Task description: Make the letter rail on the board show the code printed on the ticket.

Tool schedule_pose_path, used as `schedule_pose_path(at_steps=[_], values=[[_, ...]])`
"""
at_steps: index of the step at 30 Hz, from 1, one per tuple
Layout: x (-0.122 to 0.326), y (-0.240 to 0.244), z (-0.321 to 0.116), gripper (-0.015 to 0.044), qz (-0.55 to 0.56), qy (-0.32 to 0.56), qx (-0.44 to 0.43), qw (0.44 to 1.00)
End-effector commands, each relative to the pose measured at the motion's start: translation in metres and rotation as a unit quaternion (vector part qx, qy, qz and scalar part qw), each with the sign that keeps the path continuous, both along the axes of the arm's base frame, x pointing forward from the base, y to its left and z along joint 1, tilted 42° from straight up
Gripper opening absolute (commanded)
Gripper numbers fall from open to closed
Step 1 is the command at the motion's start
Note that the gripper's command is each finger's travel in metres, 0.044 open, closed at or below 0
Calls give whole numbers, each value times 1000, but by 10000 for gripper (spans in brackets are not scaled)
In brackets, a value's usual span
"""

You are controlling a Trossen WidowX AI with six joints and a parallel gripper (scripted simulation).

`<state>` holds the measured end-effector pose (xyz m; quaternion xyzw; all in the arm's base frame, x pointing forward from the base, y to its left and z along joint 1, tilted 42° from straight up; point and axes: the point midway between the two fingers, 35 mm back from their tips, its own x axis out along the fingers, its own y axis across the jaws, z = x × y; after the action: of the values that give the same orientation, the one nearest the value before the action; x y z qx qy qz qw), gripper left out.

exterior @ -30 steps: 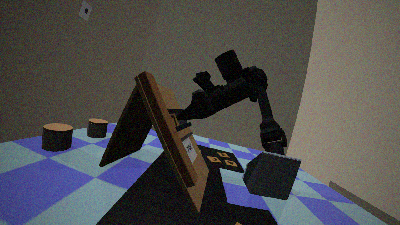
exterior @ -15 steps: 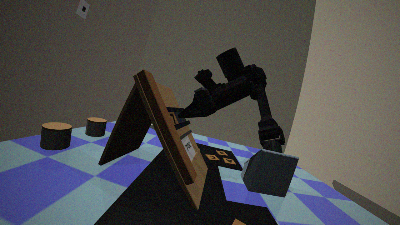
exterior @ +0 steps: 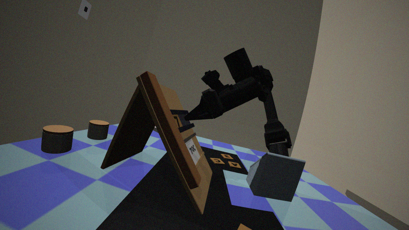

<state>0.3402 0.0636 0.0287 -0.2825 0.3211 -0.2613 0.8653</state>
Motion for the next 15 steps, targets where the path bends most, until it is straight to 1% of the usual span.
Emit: schedule_pose_path(at_steps=[1, 15], values=[[-1, 2, 3, 295, -1, -4, 2, 1000], [-2, 4, 6, 295, -1, -4, 2, 1000]])
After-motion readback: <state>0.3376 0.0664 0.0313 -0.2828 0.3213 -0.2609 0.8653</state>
